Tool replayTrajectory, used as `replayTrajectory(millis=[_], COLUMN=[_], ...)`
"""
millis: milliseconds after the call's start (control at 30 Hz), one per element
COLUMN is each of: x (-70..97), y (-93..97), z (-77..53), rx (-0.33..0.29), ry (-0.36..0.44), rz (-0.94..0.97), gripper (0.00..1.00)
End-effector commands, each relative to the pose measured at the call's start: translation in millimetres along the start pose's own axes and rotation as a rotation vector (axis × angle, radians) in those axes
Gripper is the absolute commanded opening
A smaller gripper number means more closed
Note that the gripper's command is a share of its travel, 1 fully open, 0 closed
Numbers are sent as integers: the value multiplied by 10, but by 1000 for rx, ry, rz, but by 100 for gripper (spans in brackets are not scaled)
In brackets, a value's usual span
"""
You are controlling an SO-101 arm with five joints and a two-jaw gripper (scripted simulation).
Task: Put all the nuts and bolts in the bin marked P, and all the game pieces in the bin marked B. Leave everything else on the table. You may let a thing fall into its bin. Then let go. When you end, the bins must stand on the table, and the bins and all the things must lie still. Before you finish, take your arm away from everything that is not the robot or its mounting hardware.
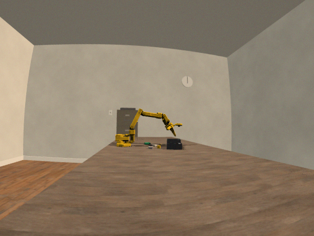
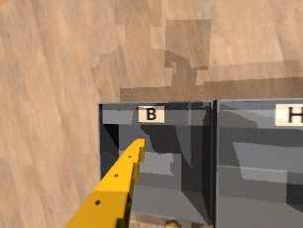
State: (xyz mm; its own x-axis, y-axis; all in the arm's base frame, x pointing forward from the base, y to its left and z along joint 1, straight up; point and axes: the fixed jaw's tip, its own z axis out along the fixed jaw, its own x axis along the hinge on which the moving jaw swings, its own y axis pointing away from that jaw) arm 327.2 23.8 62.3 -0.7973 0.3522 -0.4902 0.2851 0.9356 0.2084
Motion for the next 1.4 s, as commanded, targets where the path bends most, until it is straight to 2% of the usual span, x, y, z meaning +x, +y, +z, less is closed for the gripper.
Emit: replayTrajectory(millis=[0,1367], x=[-105,-82], y=[84,74], z=[-93,-54], rx=[-25,-15], ry=[-42,-18], rz=[3,3], gripper=[100,100])
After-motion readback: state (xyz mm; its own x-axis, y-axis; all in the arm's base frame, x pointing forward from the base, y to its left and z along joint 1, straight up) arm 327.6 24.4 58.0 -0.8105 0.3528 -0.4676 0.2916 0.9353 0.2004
